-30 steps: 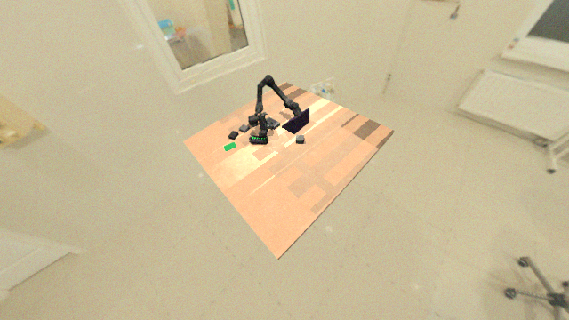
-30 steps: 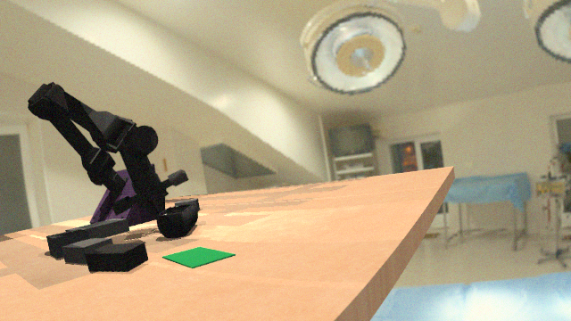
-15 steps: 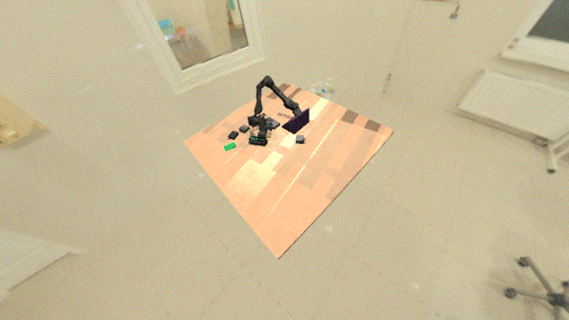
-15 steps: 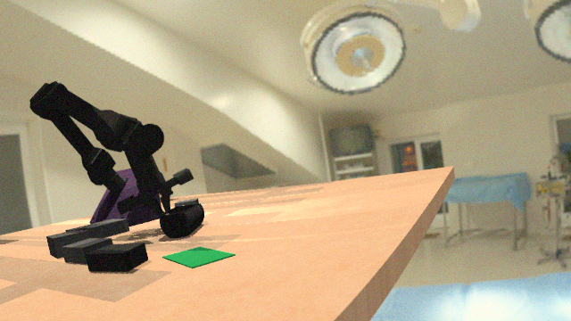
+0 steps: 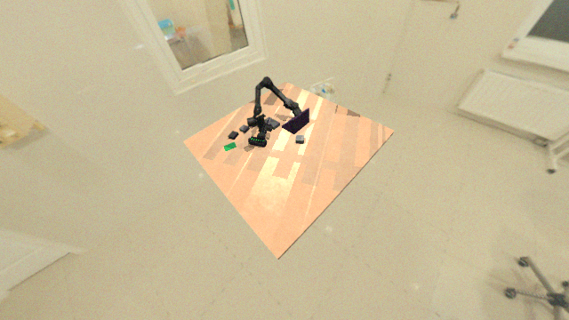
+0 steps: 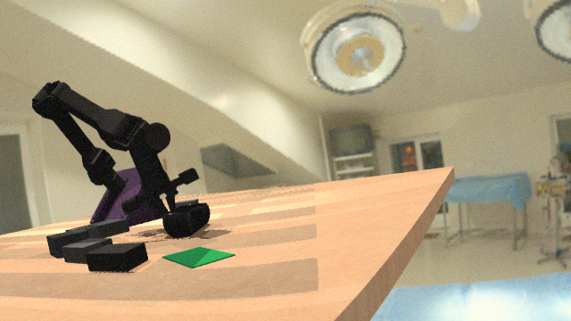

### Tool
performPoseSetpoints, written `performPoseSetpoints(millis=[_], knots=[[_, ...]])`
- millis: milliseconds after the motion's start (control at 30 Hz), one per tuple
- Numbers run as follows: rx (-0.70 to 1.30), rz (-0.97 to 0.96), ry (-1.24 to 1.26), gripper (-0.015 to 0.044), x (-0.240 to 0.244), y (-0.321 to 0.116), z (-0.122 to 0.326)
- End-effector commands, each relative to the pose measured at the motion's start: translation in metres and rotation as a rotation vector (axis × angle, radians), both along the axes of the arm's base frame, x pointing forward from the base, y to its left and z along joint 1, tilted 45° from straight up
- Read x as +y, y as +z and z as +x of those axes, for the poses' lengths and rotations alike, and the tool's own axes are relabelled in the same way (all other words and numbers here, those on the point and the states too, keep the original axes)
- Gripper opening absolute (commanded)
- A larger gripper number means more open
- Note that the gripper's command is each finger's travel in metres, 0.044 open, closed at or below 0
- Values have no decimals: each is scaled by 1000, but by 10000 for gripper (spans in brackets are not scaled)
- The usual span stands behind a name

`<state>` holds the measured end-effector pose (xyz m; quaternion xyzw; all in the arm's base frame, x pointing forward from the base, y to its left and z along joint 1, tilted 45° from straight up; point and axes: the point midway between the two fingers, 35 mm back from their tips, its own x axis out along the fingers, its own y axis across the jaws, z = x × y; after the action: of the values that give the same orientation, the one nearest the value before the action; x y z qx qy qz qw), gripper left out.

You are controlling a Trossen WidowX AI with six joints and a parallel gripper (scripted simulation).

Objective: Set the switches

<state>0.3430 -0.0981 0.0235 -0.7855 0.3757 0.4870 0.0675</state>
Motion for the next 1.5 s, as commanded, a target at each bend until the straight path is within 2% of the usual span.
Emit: performPoseSetpoints(millis=[0, 133, 467, 700, 1467], knots=[[-8, 9, 6, 0, 4, -3, 9], [-8, 9, 6, 0, 5, -4, 12], [-5, 9, 6, 0, 11, 56, -57], [-5, 9, 3, 0, 11, 57, -58], [-9, -143, -316, 0, 15, 83, 58]])
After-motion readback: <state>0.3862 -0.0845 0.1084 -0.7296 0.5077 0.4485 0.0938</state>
